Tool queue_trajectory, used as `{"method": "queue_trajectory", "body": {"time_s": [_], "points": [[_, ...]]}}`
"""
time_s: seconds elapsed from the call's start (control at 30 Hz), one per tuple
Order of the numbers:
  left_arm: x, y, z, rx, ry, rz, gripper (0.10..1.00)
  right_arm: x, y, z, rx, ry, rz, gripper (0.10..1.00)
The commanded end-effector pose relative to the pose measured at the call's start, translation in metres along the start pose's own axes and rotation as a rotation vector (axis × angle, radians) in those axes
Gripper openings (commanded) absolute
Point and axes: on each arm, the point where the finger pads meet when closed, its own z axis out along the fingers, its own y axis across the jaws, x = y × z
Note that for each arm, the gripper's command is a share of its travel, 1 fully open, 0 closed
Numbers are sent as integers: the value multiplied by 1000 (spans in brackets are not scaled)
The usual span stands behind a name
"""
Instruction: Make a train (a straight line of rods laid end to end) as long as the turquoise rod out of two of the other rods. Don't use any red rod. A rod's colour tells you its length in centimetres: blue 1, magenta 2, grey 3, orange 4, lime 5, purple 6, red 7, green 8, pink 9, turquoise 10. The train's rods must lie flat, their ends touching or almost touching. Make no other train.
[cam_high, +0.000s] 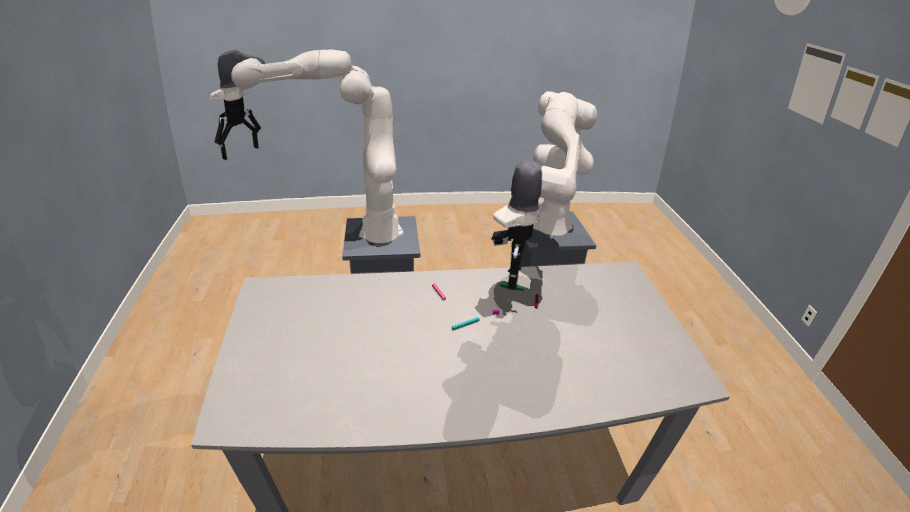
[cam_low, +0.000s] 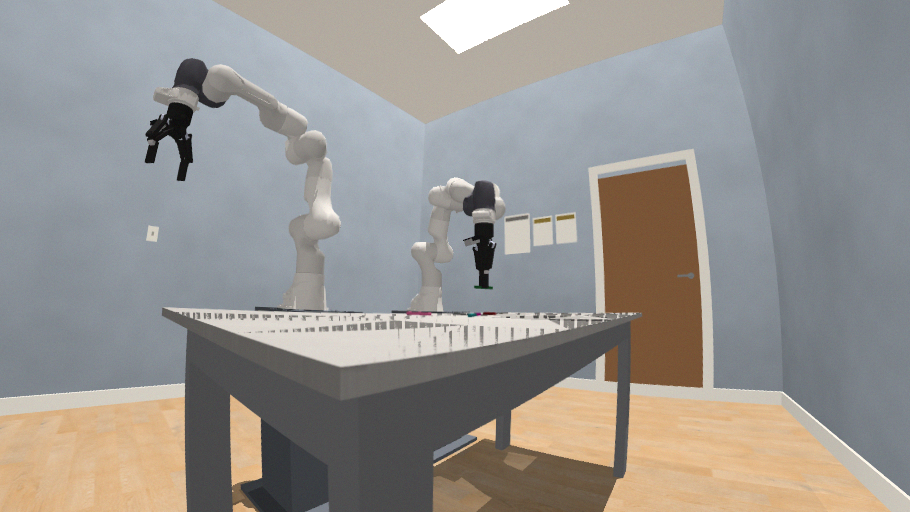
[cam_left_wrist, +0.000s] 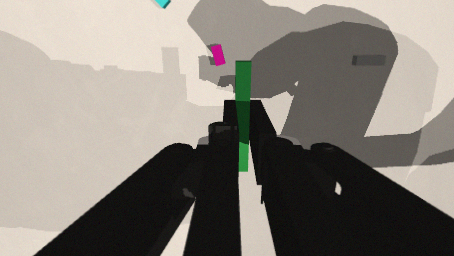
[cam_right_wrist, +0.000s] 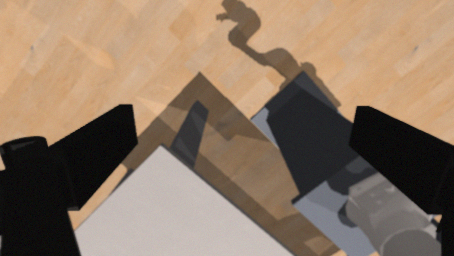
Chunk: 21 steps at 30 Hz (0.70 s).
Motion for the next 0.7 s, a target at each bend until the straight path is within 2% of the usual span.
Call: {"method": "queue_trajectory", "body": {"time_s": [0.0,0.3,0.67], "points": [[-1,0,1,-7,-5,-136,124,2,1,-1,1,5,-5,1000],[-12,-6,1,-6,-7,-239,124,2,1,-1,1,5,-5,1000],[-14,-7,1,-6,-8,-258,124,2,1,-1,1,5,-5,1000]]}}
